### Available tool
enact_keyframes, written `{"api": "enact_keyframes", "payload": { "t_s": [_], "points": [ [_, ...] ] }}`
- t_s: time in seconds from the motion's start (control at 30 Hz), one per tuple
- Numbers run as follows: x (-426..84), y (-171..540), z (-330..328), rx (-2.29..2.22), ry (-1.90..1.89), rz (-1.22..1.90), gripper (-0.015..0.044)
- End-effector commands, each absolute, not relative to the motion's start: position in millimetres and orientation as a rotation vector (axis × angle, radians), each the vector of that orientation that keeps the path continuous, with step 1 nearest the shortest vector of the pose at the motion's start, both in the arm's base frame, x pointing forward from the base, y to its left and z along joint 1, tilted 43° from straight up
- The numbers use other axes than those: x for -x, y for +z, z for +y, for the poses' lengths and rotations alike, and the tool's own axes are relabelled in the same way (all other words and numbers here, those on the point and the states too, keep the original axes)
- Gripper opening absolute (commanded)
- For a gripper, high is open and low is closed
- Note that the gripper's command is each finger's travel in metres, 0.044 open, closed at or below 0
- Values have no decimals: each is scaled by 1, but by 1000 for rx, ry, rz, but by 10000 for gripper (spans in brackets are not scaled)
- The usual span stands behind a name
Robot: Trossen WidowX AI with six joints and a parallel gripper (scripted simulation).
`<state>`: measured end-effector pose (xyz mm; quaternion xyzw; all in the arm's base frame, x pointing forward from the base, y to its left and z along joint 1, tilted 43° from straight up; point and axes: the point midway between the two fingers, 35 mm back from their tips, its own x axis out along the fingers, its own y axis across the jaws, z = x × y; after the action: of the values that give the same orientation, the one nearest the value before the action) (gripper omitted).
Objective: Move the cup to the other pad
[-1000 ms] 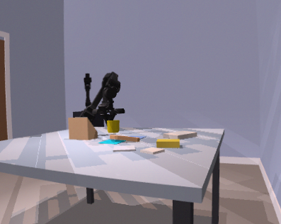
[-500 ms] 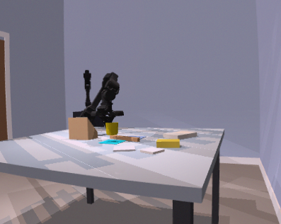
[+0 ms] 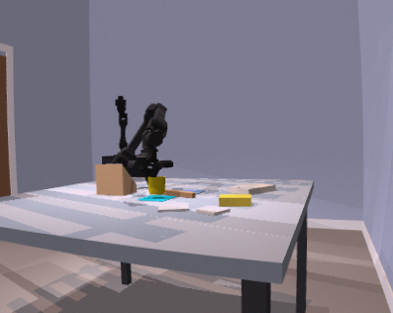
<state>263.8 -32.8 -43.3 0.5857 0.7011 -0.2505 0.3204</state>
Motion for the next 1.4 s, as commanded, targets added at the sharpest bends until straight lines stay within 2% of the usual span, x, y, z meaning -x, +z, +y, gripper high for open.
{"api": "enact_keyframes", "payload": {
  "t_s": [0.0,0.63,0.83,1.37],
  "points": [
    [-262,-49,-27,-1547,-659,1848,0],
    [-262,-51,-26,-1539,-658,1846,0],
    [-262,-51,-26,-1539,-658,1846,147],
    [-264,-43,-33,-1540,-659,1845,147]
  ]
}}
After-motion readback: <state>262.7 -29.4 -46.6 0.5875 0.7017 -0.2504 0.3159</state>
